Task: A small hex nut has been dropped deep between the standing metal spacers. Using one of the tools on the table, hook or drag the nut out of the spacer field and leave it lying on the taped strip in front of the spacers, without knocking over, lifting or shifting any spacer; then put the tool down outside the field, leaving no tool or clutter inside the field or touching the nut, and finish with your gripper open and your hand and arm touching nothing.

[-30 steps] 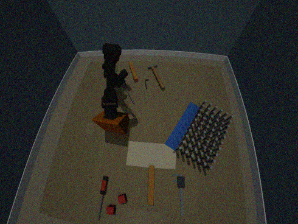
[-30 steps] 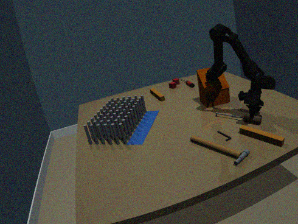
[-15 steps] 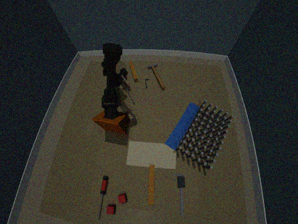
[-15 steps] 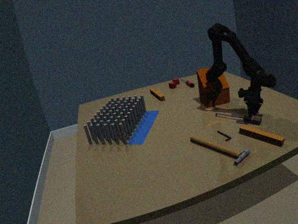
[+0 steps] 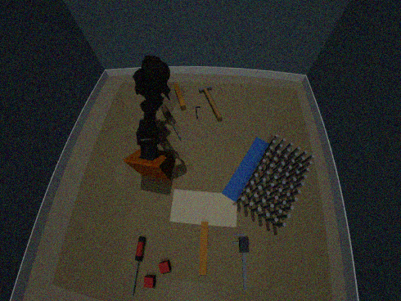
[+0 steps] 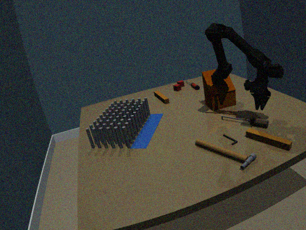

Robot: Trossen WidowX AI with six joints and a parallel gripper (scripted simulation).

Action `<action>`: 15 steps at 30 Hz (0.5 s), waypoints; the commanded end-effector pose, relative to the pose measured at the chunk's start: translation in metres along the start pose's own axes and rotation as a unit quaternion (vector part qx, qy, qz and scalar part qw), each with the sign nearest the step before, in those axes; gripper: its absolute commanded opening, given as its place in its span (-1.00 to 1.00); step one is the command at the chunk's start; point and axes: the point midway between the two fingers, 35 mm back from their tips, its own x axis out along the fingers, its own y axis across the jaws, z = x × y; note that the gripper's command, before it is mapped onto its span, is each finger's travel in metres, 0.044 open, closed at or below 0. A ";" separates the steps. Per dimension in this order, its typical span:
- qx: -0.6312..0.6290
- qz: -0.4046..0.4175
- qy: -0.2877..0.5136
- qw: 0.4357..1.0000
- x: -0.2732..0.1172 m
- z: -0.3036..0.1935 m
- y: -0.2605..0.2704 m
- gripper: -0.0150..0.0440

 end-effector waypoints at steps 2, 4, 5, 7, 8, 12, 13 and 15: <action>0.001 0.002 -0.001 1.000 -0.001 0.000 0.001 1.00; 0.001 0.002 -0.001 1.000 -0.001 0.000 0.001 1.00; 0.001 0.002 -0.001 1.000 -0.001 0.000 0.001 1.00; 0.001 0.002 -0.001 1.000 -0.001 0.000 0.001 1.00; 0.001 0.002 -0.001 1.000 -0.001 0.000 0.001 1.00; 0.001 0.002 -0.001 1.000 -0.001 0.000 0.001 1.00; -0.007 0.001 -0.001 1.000 -0.001 0.000 0.001 1.00; -0.072 -0.007 -0.006 0.997 0.000 -0.001 0.002 1.00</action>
